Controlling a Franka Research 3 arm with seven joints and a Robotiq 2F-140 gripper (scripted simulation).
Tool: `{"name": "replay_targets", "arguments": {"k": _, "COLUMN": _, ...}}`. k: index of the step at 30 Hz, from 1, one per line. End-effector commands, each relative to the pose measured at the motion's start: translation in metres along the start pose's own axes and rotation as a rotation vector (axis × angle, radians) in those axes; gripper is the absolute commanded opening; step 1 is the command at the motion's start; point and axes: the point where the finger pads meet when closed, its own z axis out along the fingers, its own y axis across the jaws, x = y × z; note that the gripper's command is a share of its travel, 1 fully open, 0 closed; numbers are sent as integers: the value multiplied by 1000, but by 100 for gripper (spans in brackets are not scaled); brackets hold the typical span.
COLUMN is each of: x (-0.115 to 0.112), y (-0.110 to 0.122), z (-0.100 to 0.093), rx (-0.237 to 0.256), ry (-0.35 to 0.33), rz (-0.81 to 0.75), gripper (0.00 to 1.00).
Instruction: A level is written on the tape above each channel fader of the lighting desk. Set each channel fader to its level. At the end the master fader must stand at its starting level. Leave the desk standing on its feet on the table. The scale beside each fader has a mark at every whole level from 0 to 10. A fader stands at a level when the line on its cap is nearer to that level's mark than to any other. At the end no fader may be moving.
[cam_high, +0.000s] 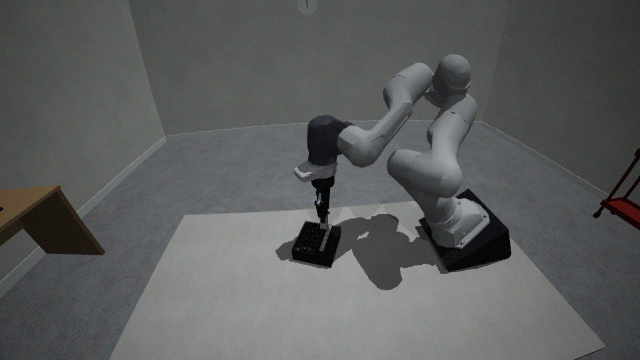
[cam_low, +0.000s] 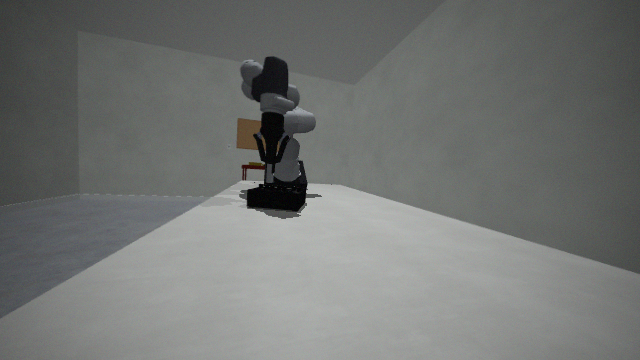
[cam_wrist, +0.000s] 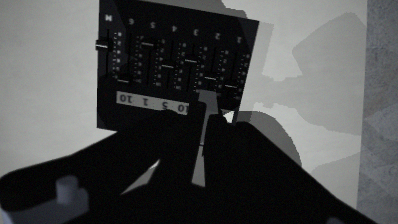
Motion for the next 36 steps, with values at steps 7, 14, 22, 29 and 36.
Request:
{"name": "replay_targets", "arguments": {"k": 7, "x": 1, "y": 0, "z": 6, "rx": 0, "ry": 2, "rz": 4, "gripper": 0}}
{"name": "replay_targets", "arguments": {"k": 14, "x": 1, "y": 0, "z": 9, "rx": 0, "ry": 2, "rz": 4, "gripper": 0}}
{"name": "replay_targets", "arguments": {"k": 22, "x": 1, "y": 0, "z": 11, "rx": 0, "ry": 2, "rz": 4, "gripper": 0}}
{"name": "replay_targets", "arguments": {"k": 29, "x": 1, "y": 0, "z": 11, "rx": 0, "ry": 2, "rz": 4, "gripper": 0}}
{"name": "replay_targets", "arguments": {"k": 36, "x": 1, "y": 0, "z": 11, "rx": 0, "ry": 2, "rz": 4, "gripper": 0}}
